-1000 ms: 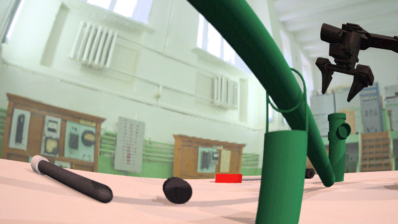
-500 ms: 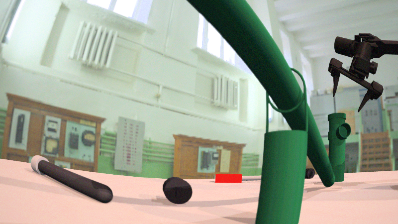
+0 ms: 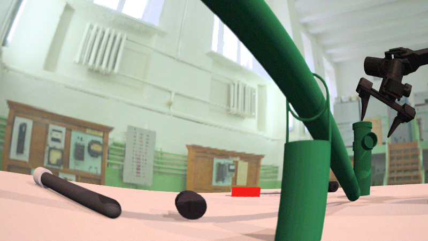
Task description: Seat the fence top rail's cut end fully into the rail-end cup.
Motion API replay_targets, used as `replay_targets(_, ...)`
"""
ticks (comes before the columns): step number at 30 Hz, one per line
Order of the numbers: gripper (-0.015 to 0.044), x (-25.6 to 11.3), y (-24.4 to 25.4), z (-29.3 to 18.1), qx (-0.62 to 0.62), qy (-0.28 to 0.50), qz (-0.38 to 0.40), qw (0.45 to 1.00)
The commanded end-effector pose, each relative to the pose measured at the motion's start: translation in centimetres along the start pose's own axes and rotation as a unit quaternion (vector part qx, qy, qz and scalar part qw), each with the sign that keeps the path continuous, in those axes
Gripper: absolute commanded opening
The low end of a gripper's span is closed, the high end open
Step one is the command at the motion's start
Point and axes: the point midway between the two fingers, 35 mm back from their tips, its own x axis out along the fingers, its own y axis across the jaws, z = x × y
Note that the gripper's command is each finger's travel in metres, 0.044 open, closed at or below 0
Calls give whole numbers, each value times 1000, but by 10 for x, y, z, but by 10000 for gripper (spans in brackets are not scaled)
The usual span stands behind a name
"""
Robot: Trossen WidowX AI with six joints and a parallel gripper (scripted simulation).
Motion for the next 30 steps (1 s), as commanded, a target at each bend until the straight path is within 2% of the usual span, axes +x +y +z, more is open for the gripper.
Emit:
replay_targets(1, 440, 2, 1, -1, 1, 3, -8, 1000)
replay_targets(30, 440, 48, -3, -2, 1, 3, -8, 1000)
